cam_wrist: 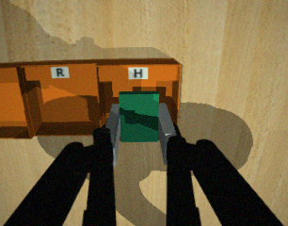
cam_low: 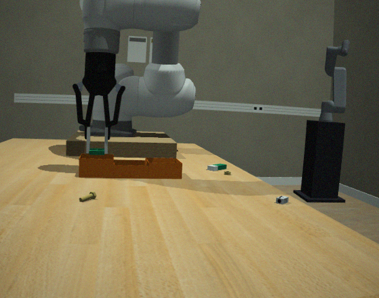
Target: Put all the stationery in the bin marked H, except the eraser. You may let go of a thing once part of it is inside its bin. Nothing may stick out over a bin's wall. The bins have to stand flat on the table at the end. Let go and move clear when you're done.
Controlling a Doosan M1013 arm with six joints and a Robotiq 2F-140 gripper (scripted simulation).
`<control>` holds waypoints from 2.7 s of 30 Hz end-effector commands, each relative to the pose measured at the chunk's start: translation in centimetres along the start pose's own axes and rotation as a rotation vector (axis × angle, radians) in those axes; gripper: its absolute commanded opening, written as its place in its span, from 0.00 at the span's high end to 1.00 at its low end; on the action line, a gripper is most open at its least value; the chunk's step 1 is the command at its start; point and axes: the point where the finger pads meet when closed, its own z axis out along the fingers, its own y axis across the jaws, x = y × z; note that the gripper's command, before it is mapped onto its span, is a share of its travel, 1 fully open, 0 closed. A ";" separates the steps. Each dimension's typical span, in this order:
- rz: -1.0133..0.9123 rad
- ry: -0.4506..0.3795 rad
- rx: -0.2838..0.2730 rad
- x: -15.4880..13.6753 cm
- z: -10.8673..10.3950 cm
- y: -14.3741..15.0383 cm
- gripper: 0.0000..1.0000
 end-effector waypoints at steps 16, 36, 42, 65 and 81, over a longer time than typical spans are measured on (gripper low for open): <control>0.000 0.000 0.000 0.0 3.1 0.0 0.71; 0.000 0.000 0.000 0.1 3.7 0.0 0.65; 0.000 0.000 0.000 0.1 3.7 0.0 0.65; 0.000 0.000 0.000 0.1 1.8 0.0 0.65; 0.000 0.000 0.000 0.1 -1.5 0.0 0.65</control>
